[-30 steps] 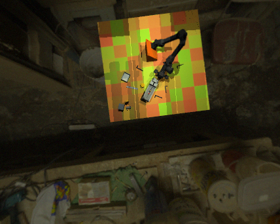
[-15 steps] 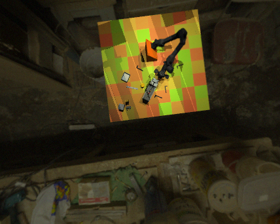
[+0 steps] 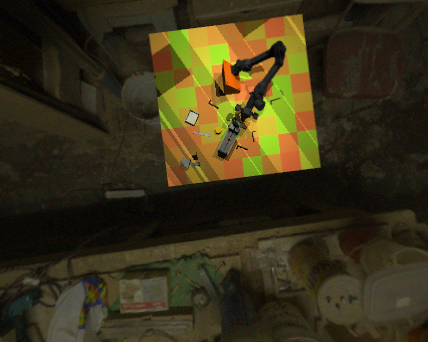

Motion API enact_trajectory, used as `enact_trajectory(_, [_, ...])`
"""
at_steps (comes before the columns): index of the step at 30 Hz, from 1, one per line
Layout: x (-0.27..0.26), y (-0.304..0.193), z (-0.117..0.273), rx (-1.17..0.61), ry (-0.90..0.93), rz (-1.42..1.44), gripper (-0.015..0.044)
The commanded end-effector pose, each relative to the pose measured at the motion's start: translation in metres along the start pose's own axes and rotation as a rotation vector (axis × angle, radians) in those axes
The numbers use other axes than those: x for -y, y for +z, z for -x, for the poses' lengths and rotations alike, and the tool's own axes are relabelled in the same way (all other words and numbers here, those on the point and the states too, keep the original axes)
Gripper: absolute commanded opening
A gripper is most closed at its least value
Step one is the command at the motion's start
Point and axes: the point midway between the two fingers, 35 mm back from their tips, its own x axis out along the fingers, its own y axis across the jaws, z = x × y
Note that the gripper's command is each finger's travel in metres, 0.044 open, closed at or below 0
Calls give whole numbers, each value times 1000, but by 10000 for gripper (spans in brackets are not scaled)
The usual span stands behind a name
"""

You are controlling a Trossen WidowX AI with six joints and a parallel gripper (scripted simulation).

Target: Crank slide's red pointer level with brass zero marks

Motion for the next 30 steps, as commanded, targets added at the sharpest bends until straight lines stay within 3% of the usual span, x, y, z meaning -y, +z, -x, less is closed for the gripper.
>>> enact_trajectory(1, [6,5,6,11,-5,-7,0])
enact_trajectory(30, [29,9,10,11,-6,-7,0])
